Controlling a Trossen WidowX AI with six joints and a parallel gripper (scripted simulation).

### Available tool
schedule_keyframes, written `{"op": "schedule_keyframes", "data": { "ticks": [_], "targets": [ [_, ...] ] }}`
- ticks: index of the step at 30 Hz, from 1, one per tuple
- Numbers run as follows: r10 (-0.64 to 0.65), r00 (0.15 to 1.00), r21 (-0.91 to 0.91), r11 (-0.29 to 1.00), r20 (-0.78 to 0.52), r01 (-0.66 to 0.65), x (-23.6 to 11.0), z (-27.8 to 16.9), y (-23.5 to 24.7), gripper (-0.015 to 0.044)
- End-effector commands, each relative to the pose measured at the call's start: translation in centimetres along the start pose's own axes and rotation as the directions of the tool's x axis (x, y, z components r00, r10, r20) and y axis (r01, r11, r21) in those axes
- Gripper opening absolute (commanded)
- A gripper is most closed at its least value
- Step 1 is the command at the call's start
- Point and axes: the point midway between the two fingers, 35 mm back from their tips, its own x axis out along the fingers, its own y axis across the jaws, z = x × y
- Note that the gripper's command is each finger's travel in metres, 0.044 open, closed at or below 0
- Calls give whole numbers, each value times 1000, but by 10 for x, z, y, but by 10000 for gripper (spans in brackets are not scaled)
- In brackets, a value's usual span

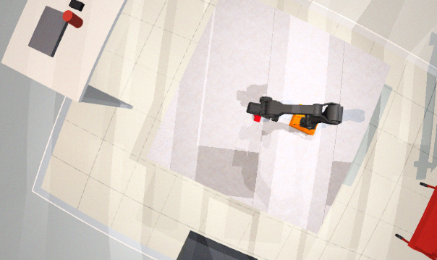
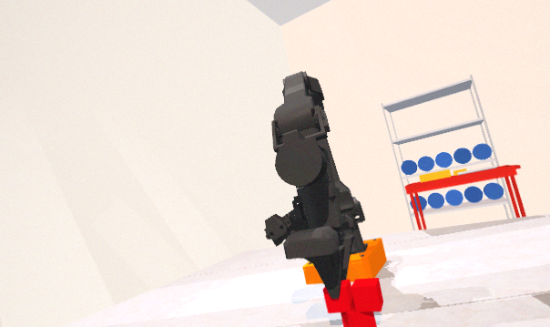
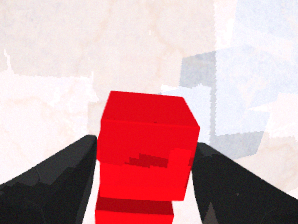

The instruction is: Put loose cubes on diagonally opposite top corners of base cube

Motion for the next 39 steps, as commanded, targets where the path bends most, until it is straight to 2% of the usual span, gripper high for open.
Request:
{"op": "schedule_keyframes", "data": {
  "ticks": [1,39],
  "targets": [
    [-1,1000,-3,1000,0,1,-1,0,0,205],
    [0,1000,0,1000,0,0,-48,0,0,205]
  ]
}}
